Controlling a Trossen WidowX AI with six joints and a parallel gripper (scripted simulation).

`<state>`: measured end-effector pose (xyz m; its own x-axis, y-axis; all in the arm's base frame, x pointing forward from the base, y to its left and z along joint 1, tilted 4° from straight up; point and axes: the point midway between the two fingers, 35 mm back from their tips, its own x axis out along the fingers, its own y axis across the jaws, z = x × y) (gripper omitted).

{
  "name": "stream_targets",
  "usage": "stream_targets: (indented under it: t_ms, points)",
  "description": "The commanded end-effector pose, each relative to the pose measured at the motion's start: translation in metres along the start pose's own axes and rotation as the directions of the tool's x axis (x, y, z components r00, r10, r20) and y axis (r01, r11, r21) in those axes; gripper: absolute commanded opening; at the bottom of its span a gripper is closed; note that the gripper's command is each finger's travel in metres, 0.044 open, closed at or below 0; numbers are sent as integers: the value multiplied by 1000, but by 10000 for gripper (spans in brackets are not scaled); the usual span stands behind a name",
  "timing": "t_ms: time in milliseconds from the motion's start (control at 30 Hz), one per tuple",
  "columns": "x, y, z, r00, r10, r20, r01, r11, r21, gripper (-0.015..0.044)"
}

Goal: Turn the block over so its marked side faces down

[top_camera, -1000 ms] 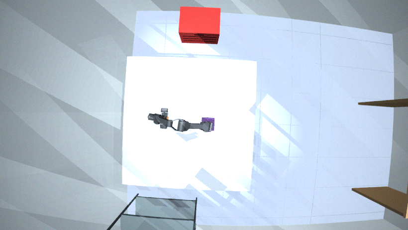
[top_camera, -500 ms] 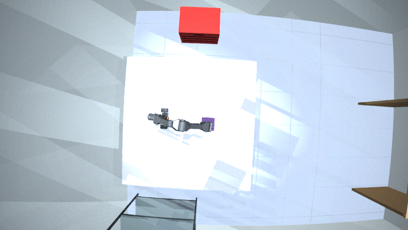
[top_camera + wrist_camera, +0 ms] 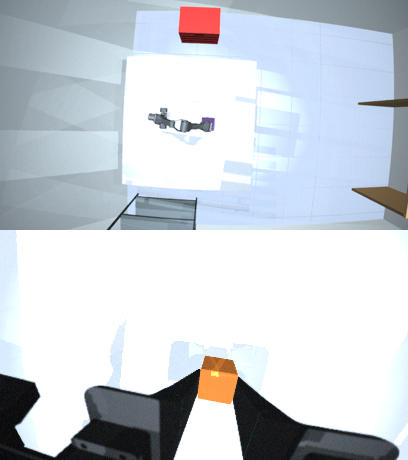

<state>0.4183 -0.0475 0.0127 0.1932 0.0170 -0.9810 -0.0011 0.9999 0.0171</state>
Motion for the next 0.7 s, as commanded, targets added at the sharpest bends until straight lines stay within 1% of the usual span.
stream_targets:
  t_ms: [0, 333, 667]
  points:
    - [3, 0, -1, 998, 6, 59, -6, 1000, 2, 0]
    - [7, 0, -1, 979, 6, 202, -7, 1000, 2, 0]
    - [6, 1, -6, 940, 6, 340, -6, 1000, -1, 0]
